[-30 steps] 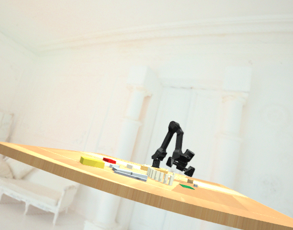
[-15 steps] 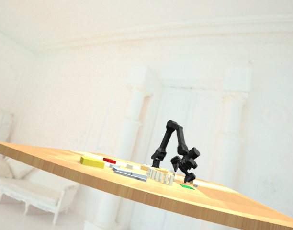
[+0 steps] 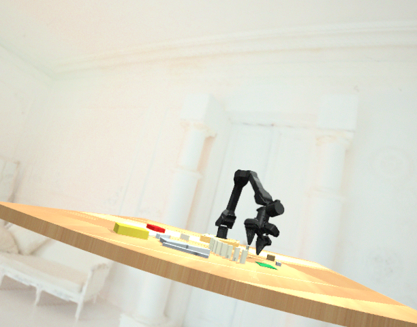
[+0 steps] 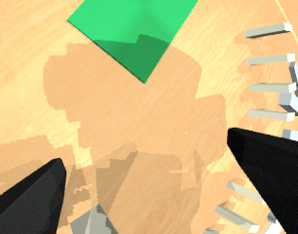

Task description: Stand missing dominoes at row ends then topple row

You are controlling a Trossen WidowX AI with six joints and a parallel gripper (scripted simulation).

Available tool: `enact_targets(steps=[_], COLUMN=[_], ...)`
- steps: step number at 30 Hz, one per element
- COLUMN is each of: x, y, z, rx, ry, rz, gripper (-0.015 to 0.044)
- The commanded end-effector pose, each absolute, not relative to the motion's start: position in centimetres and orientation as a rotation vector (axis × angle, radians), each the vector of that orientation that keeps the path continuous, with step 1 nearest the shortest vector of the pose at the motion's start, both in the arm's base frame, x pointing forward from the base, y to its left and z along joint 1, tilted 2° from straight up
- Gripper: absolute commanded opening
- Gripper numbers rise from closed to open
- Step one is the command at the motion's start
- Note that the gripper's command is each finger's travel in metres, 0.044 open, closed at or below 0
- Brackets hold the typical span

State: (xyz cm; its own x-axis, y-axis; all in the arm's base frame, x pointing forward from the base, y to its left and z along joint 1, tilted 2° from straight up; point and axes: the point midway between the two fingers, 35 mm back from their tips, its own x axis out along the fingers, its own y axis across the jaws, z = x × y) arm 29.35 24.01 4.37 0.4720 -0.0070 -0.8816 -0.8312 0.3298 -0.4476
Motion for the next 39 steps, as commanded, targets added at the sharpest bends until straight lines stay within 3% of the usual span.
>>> enact_targets(steps=[1,18,27,39], x=[26.2,25.4,25.6,25.6], y=[21.2,20.5,20.4,20.4], z=[10.1,10.7,4.5,3.1], rx=[-1.165,-1.161,-1.161,-1.161], ry=[1.188,1.231,1.232,1.232], rz=[1.052,1.105,1.105,1.105], gripper=[0.0440,0.0440,0.0440,0.0440])
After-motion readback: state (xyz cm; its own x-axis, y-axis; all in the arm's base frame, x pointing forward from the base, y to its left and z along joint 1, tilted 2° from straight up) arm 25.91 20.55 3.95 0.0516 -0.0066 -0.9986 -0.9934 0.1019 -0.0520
